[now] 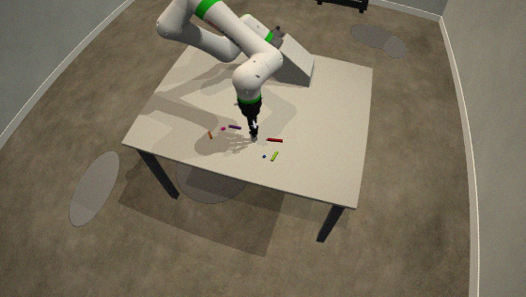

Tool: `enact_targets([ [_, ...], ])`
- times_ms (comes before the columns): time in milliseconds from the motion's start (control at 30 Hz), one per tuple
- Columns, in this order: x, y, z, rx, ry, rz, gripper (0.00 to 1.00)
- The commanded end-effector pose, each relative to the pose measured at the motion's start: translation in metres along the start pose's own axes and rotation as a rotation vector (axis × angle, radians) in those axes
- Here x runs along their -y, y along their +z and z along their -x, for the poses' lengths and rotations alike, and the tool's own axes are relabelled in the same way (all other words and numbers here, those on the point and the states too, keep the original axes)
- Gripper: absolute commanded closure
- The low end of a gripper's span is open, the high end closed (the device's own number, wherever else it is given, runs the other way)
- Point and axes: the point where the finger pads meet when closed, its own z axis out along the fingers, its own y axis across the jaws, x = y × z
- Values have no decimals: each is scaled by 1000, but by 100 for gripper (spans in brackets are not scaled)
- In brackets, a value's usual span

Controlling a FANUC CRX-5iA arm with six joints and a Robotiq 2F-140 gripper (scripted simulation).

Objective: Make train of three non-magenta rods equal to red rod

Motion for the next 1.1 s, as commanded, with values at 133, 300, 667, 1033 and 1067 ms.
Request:
enact_targets([
  [133, 0, 3, 0, 0, 0, 0, 97],
  [300, 0, 8, 0, 0, 0, 0, 97],
  [667, 0, 11, 0, 0, 0, 0, 97],
  [1033, 0, 11, 0, 0, 0, 0, 97],
  [1067, 0, 11, 0, 0, 0, 0, 97],
])
